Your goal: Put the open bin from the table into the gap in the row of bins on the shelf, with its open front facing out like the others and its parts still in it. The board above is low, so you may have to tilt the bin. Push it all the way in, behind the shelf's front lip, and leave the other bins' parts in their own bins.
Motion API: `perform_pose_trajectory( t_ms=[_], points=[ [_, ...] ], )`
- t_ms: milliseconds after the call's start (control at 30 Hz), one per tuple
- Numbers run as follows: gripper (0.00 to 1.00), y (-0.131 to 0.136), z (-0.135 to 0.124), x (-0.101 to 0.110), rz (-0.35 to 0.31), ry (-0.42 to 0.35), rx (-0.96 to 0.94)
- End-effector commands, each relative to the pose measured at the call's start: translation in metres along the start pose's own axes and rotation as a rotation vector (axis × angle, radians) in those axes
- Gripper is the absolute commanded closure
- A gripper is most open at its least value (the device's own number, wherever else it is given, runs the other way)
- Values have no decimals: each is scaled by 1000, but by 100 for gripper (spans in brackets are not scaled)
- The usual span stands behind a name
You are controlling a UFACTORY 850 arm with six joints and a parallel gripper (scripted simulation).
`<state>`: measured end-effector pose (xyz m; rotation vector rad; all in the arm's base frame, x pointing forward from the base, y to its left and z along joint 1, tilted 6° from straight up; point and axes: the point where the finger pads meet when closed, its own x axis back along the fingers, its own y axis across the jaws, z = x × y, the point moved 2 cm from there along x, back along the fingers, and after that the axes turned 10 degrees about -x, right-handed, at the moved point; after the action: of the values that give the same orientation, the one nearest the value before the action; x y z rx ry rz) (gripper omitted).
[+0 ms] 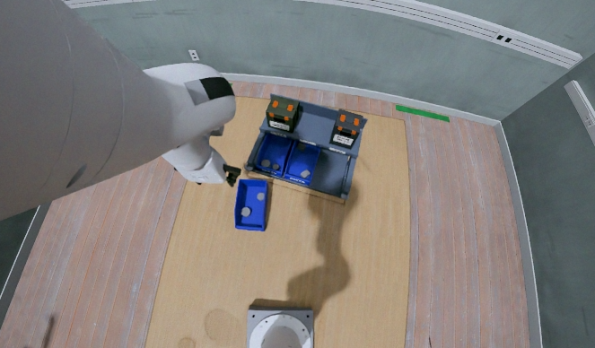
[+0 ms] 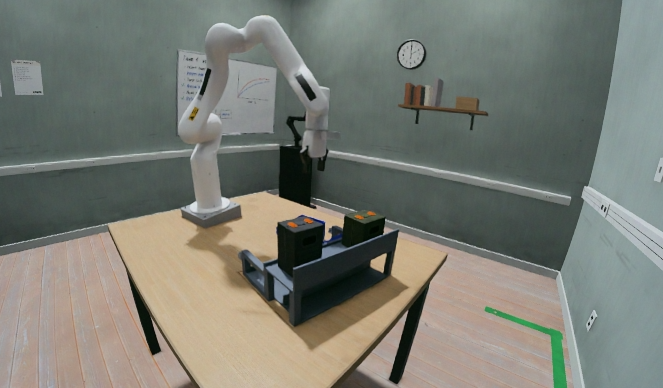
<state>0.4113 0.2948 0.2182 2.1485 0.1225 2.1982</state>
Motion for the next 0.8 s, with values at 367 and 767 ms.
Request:
perform_pose_trajectory(
  t_ms=[367, 767],
  points=[
    [0, 4, -2, 1, 1, 2, 0],
    [0, 6, -3, 1, 1, 2, 0]
  ],
)
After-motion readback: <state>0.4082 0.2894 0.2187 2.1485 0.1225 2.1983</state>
